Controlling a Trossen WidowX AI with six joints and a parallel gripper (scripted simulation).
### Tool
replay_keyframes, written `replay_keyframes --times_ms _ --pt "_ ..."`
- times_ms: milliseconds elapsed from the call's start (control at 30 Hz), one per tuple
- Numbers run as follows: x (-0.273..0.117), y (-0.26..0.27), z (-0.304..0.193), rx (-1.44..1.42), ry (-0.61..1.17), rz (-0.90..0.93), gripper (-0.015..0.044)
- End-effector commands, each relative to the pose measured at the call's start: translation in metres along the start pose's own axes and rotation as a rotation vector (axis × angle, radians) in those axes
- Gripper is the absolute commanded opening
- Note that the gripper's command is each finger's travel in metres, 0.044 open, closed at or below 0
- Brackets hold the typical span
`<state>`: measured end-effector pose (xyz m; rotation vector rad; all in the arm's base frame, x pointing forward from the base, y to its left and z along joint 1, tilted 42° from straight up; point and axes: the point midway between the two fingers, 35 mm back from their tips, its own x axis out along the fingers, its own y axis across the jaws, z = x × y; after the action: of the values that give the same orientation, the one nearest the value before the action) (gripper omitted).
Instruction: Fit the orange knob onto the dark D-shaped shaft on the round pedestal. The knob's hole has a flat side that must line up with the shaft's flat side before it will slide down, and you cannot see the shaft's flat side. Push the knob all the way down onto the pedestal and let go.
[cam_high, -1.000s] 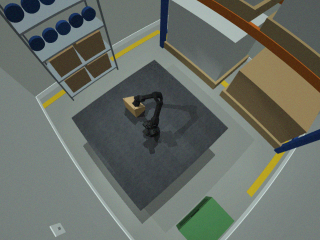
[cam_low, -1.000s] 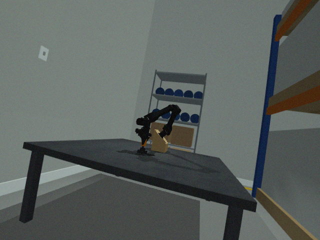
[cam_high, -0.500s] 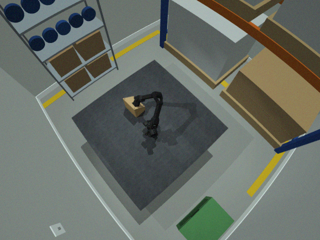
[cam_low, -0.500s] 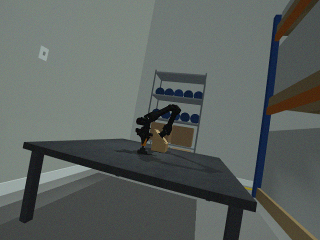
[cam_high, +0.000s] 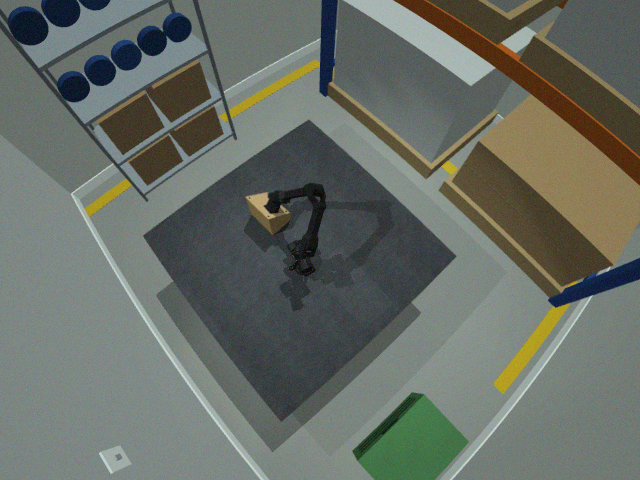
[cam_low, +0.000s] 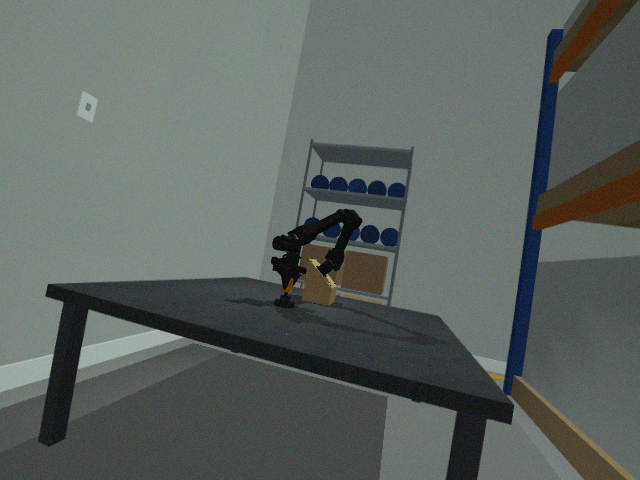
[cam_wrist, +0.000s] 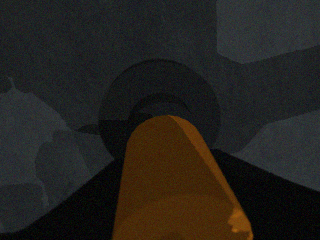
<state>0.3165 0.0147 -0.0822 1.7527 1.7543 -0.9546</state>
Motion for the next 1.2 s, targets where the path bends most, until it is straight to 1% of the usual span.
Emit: replay_keyframes --times_ms 0,400,600,700,833,1167 --pt "0.0002 0.0003 -0.0002 0.003 0.002 0.002 0.0000" --pt "0.0010 0.0004 -0.0002 0.003 0.002 0.002 0.0000" --pt "-0.0044 0.0009 -0.0002 0.003 0.001 0.002 0.0000" --pt "-0.0046 0.0011 -0.0002 0.057 0.001 0.002 0.0000" --pt "-0.0036 0.0016 0.0000 0.202 0.002 0.002 0.0000" --pt "-0.0001 0.0002 0.0002 0.213 0.002 0.001 0.0000"
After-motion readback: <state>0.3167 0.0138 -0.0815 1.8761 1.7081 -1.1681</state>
